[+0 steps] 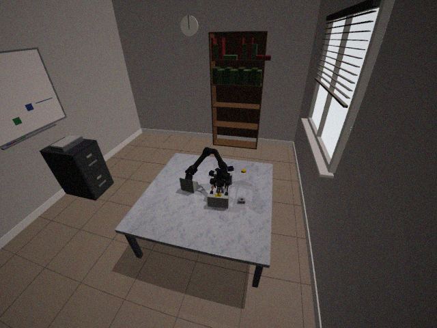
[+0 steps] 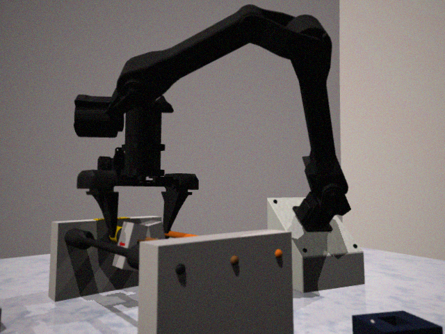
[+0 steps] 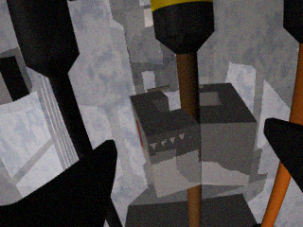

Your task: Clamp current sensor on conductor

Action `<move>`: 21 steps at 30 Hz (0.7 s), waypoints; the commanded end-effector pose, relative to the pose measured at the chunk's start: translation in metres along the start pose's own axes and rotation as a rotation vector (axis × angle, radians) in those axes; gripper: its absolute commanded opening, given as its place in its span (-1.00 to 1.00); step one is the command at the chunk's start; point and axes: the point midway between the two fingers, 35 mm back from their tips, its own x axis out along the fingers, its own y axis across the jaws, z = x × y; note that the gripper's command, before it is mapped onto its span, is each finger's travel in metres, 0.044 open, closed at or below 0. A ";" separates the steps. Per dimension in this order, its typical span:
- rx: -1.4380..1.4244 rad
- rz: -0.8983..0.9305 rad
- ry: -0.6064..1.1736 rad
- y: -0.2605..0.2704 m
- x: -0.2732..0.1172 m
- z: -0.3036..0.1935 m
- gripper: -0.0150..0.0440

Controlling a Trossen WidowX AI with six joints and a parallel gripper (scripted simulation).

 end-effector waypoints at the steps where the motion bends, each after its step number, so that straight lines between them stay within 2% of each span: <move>1: 0.006 0.004 0.010 -0.002 0.014 -0.003 1.00; 21: 0.006 0.004 0.011 -0.001 0.042 -0.003 1.00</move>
